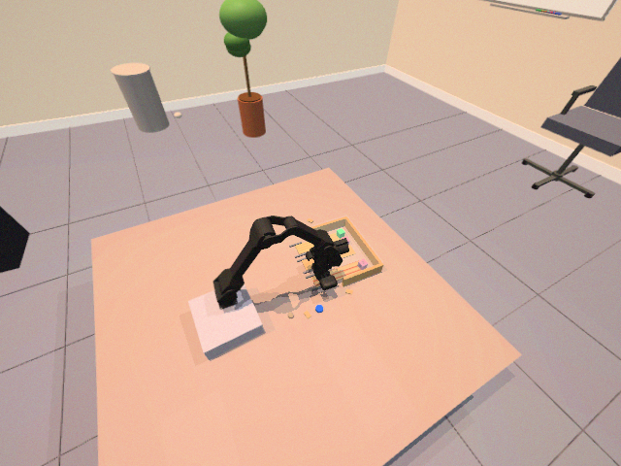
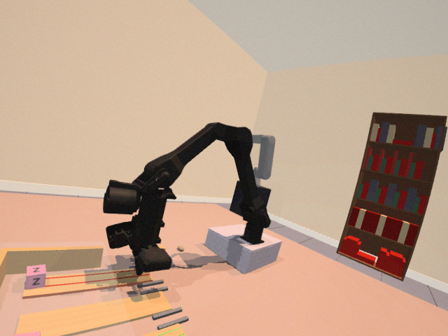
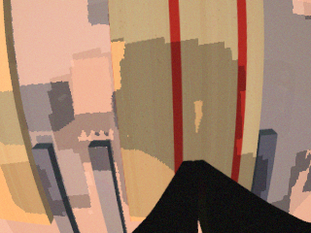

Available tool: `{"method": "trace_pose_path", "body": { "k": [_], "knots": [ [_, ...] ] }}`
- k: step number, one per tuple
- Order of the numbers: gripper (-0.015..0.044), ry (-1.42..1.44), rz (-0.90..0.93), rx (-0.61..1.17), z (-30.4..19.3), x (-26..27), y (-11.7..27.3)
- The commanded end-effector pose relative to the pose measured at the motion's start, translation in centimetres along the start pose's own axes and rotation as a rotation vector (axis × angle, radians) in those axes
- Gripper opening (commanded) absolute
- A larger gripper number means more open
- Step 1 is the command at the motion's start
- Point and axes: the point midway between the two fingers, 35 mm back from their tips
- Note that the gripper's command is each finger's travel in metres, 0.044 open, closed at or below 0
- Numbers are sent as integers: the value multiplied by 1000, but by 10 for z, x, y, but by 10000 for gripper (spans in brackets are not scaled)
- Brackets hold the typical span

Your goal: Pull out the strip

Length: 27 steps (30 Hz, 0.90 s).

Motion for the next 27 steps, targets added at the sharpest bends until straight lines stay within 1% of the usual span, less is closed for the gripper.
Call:
{"method": "trace_pose_path", "body": {
  "k": [1, 27],
  "knots": [
    [0, 3, 3, -1, 0, 0, -1],
    [0, 3, 3, -1, 0, 0, -3]
  ]
}}
Point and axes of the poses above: the point midway between the two fingers, 35 mm back from their tips, its own y axis back along the fingers, its own x axis across the jaws, z = x × y, and after that the axes turned 7 degrees about y, right-handed
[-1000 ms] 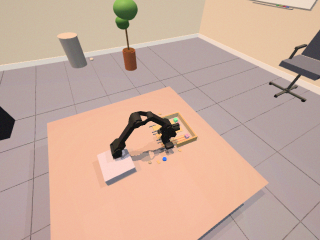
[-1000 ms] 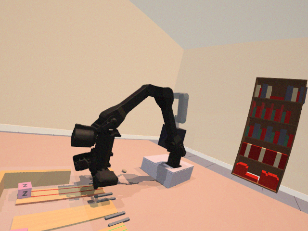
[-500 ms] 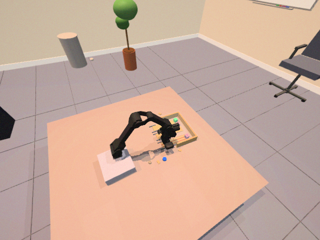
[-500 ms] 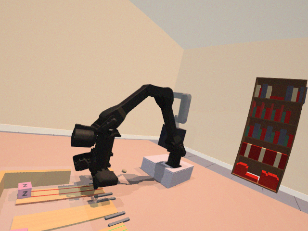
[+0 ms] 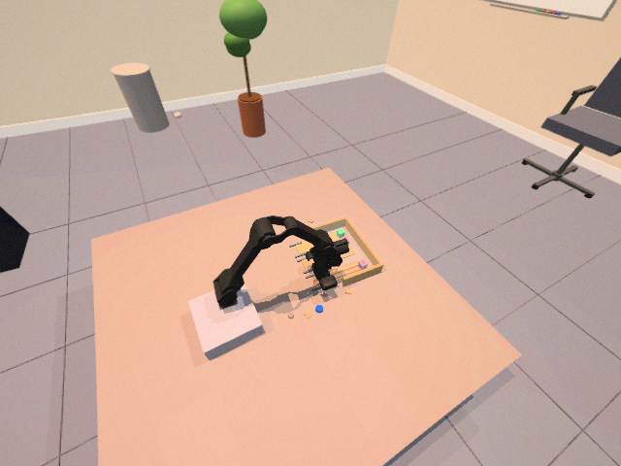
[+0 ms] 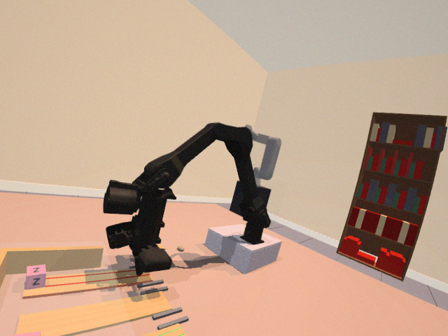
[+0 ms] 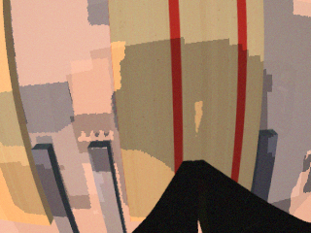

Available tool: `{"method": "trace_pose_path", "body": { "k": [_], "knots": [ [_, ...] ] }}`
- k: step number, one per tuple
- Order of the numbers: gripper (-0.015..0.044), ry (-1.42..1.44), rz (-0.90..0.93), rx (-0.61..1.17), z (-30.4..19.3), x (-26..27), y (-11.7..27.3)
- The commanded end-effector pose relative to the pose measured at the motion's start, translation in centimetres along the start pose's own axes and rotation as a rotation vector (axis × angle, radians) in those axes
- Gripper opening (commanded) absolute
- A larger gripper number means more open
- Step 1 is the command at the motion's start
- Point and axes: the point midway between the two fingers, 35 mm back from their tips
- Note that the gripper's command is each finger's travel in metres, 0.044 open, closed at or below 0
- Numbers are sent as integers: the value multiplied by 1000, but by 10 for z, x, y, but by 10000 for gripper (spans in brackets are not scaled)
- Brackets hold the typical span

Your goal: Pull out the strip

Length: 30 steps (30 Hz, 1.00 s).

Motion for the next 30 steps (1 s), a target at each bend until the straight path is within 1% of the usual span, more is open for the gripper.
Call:
{"method": "trace_pose_path", "body": {
  "k": [1, 7, 30],
  "knots": [
    [0, 3, 2, -3, 1, 0, -2],
    [0, 3, 2, -3, -1, 0, -2],
    [0, 3, 2, 0, -37, 4, -4]
  ]
}}
Point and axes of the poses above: the point midway between the two fingers, 35 mm back from their tips, its own y axis back along the fingers, its own x axis across the jaws, z = x × y, and after that the axes turned 7 degrees about y, right-handed
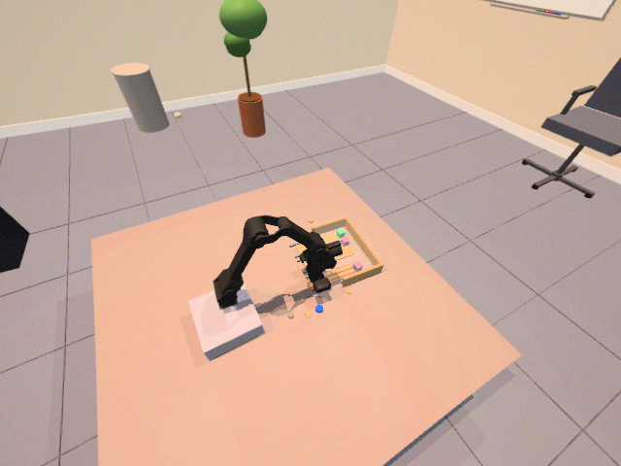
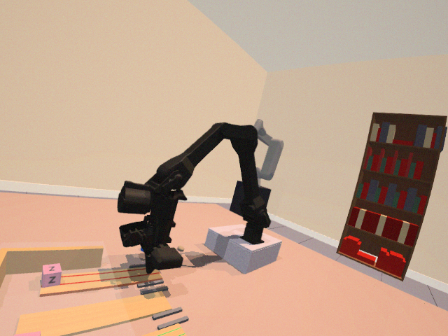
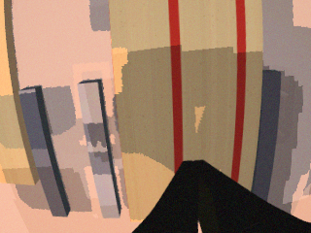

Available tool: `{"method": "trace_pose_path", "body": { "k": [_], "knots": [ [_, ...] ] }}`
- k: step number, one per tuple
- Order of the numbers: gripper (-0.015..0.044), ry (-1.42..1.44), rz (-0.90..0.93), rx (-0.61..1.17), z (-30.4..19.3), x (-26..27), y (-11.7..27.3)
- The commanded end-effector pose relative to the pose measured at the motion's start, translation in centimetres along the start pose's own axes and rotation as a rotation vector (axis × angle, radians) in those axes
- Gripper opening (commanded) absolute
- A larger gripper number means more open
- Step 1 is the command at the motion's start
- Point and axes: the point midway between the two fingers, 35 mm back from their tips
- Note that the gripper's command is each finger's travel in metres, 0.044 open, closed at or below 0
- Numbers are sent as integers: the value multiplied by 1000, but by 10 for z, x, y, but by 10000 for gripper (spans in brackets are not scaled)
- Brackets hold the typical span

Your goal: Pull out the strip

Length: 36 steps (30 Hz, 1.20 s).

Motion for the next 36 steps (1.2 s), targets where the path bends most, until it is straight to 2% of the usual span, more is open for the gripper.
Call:
{"method": "trace_pose_path", "body": {
  "k": [1, 36],
  "knots": [
    [0, 3, 3, 17, -11, 1, -3],
    [0, 4, 3, 21, -64, 6, -4]
  ]
}}
Point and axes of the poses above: the point midway between the two fingers, 35 mm back from their tips, its own y axis back along the fingers, its own x axis across the jaws, z = x × y, and after that the axes turned 7 degrees about y, right-handed
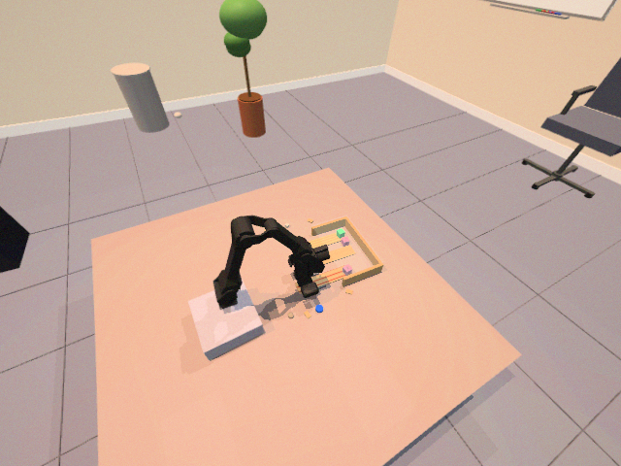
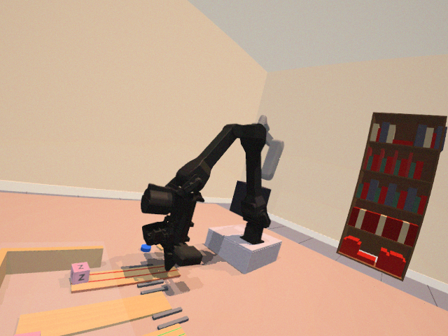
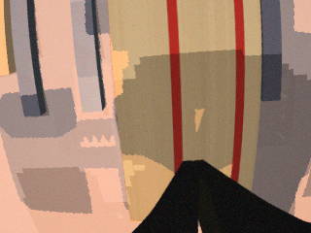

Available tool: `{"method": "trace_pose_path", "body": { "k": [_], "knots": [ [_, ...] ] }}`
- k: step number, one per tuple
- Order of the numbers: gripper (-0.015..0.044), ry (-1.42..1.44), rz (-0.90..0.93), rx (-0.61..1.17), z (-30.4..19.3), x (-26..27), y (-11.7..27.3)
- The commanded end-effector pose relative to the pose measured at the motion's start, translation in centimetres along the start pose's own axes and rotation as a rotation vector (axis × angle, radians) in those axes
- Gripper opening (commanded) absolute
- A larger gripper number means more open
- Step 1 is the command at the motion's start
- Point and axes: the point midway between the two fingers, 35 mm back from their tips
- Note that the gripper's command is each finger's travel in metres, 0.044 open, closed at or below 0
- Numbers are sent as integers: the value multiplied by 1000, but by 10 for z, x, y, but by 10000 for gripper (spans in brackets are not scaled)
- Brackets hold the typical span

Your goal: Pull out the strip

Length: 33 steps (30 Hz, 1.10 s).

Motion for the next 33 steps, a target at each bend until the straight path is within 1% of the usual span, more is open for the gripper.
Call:
{"method": "trace_pose_path", "body": {
  "k": [1, 33],
  "knots": [
    [0, 2, 3, 25, -13, 1, -4],
    [0, 2, 3, 29, -61, 6, -3]
  ]
}}
Point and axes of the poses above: the point midway between the two fingers, 35 mm back from their tips, its own y axis back along the fingers, its own x axis across the jaws, z = x × y, and after that the axes turned 7 degrees about y, right-handed
